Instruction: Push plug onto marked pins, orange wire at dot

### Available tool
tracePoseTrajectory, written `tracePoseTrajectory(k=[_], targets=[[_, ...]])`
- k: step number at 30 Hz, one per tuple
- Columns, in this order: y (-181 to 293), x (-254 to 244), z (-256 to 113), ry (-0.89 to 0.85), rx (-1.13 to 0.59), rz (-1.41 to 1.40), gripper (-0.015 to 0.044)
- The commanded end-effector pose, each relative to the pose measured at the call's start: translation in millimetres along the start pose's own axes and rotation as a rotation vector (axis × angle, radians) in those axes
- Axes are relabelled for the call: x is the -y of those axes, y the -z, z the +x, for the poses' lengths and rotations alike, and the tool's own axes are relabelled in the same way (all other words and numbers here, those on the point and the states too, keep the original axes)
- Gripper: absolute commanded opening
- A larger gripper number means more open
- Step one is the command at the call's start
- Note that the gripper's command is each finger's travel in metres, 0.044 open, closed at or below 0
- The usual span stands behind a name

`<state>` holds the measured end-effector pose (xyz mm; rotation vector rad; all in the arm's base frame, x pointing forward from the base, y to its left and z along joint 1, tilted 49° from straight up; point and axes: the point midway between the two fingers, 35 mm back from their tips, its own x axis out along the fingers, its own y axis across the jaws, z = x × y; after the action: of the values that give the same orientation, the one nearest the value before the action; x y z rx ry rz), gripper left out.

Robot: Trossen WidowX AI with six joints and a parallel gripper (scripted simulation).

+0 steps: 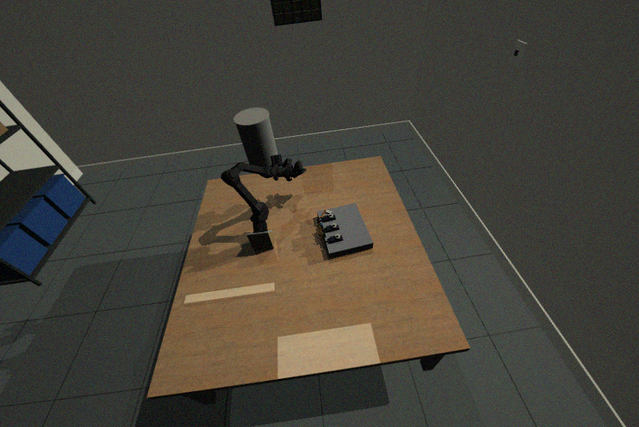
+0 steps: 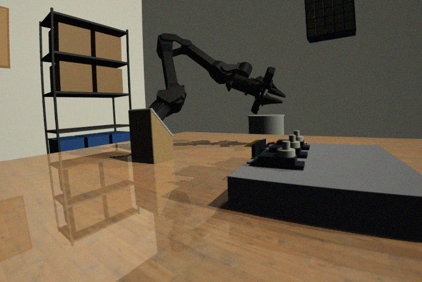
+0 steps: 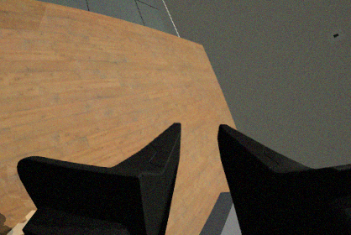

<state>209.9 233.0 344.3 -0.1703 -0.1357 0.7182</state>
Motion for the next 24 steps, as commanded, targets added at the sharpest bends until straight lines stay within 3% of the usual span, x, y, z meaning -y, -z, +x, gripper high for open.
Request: tracePoseTrajectory(k=[1,24], targets=[[5,15,2,0.04,-0.009,0.014,0.0115],[35,128,-13,0.363,-0.058,0.077,0.0115]])
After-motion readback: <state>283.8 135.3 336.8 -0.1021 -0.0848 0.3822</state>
